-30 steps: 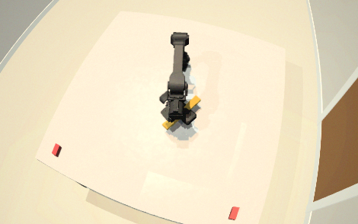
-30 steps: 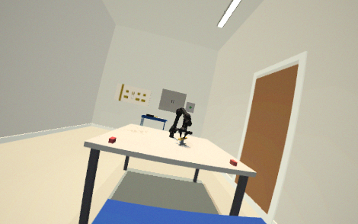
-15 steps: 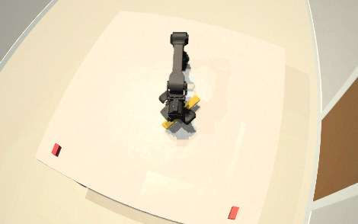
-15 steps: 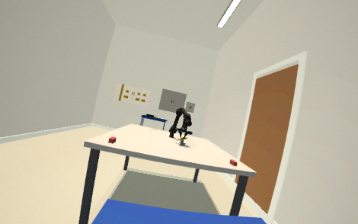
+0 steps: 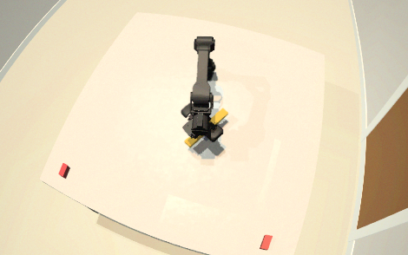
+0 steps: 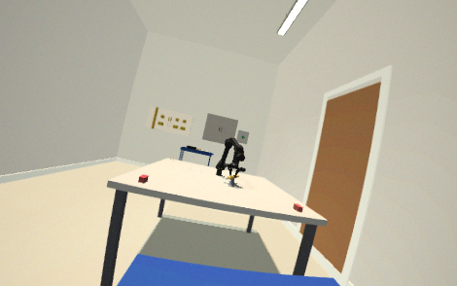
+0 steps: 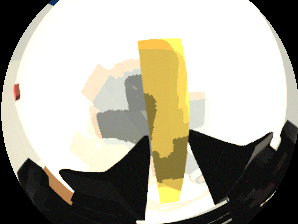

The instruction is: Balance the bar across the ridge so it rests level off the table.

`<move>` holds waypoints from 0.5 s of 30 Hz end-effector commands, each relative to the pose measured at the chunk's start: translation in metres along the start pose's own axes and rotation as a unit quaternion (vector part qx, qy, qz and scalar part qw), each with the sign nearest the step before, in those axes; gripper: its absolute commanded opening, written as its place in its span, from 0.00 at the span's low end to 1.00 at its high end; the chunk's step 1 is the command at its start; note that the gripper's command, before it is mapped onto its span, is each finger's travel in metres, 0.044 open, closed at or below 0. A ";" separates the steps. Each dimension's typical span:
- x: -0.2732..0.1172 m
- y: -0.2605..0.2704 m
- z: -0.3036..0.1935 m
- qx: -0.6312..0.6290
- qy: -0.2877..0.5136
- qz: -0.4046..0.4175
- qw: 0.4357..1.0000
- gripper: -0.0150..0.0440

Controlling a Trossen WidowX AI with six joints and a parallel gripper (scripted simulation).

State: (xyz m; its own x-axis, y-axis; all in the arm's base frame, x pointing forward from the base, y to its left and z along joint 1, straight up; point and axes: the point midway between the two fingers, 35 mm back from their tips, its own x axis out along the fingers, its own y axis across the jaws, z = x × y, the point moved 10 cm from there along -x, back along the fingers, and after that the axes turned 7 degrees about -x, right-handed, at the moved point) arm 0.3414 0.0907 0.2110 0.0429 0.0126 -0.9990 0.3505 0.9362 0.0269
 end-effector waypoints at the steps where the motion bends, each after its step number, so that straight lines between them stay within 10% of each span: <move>1: 0.000 0.000 0.000 0.000 0.000 0.000 1.000 0.57; 7: 0.000 0.000 0.000 0.000 0.000 0.000 1.000 0.57; 15: 0.000 0.000 0.000 0.000 0.000 0.000 1.000 0.92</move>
State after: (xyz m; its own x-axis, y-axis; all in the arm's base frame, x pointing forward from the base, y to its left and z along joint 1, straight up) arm 0.3415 0.0907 0.2110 0.0431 0.0133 -0.9990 0.3507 0.9361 0.0276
